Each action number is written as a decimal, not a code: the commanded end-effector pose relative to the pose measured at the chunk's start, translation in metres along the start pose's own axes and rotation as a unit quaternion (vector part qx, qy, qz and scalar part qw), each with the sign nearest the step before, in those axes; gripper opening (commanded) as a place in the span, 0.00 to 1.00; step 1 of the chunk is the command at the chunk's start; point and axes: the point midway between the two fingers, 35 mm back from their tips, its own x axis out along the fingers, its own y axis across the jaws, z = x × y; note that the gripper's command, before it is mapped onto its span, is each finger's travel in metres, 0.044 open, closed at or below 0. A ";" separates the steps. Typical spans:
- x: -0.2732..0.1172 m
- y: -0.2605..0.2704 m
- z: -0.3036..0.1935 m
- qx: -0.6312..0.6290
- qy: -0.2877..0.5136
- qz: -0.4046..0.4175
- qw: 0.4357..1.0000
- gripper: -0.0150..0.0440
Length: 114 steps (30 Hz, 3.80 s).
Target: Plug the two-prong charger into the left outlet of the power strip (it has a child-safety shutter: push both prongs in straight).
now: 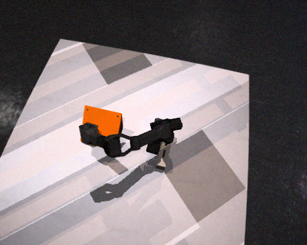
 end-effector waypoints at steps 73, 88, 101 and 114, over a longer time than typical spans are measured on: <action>-0.002 -0.001 0.022 -0.002 -0.001 -0.002 1.000 0.25; -0.002 -0.001 0.028 -0.002 -0.001 -0.002 1.000 0.25; -0.002 -0.001 0.027 -0.002 -0.001 -0.002 1.000 0.25; -0.002 -0.001 0.025 -0.002 -0.001 -0.002 1.000 0.25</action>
